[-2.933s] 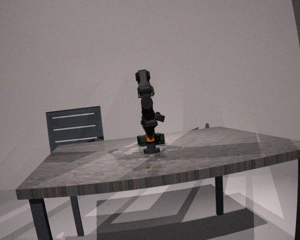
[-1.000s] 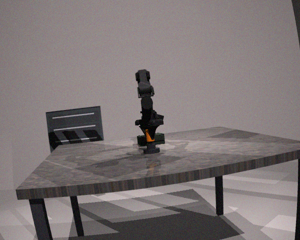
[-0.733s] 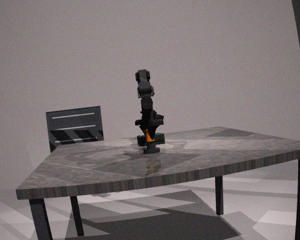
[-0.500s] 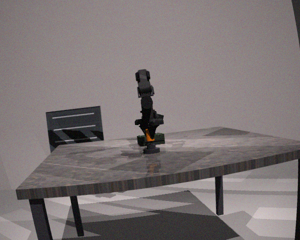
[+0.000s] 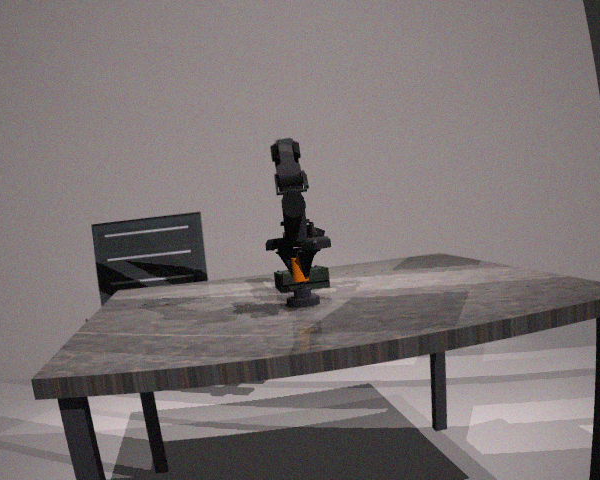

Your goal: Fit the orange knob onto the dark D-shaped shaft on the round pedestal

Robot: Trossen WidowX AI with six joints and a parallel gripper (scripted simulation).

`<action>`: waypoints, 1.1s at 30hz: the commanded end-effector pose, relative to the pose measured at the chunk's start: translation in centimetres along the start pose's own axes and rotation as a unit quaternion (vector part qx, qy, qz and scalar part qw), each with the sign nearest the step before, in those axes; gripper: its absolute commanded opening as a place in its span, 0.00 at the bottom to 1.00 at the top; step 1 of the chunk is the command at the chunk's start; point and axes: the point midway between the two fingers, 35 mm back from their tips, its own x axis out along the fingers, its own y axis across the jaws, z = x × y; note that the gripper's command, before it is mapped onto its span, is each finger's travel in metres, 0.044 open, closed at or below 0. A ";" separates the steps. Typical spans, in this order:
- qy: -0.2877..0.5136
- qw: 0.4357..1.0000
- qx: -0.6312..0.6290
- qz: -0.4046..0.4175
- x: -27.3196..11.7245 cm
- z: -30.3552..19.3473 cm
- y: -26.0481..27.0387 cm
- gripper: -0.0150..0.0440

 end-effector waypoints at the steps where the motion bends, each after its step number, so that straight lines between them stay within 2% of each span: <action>1: 0.002 1.000 -0.003 -0.001 0.0 -0.1 -0.1 0.25; 33: 0.002 1.000 -0.010 -0.001 0.4 -0.4 -0.4 0.25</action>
